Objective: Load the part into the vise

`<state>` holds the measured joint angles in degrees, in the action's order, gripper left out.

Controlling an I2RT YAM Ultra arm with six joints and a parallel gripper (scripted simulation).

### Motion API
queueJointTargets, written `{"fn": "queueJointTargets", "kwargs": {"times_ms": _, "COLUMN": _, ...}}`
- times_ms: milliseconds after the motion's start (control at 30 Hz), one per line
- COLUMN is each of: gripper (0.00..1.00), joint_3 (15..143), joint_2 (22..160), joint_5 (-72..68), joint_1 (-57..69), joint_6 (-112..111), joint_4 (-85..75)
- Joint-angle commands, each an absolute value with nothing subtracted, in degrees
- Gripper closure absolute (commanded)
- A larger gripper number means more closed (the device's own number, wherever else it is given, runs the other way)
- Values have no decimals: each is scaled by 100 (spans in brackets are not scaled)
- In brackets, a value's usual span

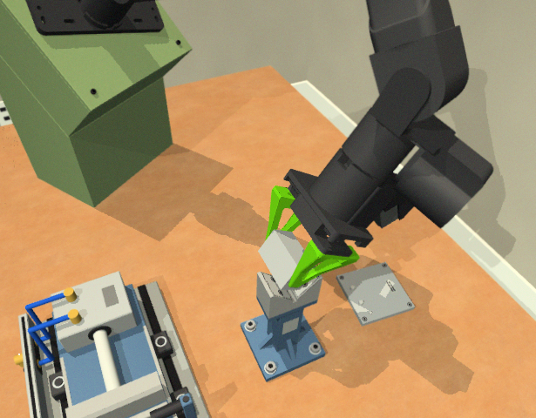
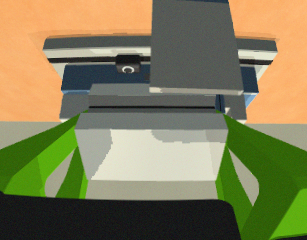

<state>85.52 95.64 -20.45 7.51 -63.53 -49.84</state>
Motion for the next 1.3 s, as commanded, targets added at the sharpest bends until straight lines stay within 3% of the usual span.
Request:
{"fn": "queueJointTargets", "kwargs": {"times_ms": 0, "gripper": 100, "joint_3": 8739, "joint_2": 9556, "joint_5": -2401, "joint_1": 785, "joint_6": -6198, "joint_4": -5253}}
{"fn": "queueJointTargets", "kwargs": {"times_ms": 1267, "gripper": 100, "joint_3": 9331, "joint_2": 10006, "joint_5": -3222, "joint_1": 1083, "joint_6": -5640, "joint_4": -5963}}
